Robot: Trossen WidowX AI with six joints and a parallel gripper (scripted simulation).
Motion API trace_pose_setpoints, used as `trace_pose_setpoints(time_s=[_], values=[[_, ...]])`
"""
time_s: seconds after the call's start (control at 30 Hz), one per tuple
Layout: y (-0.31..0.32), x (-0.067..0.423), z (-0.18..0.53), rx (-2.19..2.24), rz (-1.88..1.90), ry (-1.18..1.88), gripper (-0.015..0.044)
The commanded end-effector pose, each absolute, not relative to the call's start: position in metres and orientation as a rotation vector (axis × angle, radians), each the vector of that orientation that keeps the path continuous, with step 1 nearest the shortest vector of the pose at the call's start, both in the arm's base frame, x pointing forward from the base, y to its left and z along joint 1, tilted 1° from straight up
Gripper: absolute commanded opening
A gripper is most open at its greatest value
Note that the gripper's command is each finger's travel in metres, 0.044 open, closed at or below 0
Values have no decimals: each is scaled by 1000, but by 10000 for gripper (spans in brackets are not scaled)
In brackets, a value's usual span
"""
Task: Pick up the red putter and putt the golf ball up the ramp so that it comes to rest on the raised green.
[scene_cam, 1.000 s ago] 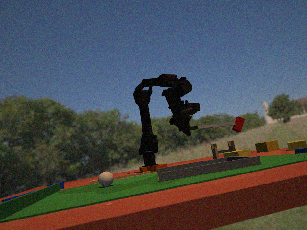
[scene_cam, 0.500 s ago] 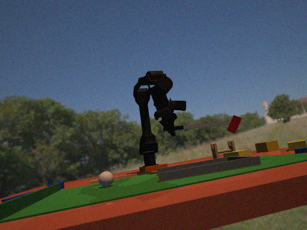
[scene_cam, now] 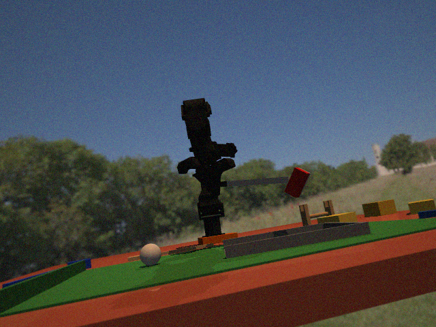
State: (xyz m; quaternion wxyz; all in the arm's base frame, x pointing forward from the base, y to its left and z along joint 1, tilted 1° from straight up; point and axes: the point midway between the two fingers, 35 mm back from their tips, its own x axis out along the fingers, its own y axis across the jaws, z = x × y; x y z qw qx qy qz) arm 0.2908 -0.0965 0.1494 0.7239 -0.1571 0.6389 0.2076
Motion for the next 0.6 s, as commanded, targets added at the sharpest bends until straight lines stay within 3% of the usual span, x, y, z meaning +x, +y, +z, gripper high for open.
trace_pose_setpoints(time_s=[0.0, 0.57], values=[[-122, 286, 153, -268, 356, 1434, 0], [-215, 242, 156, 54, -28, 1514, 0]])
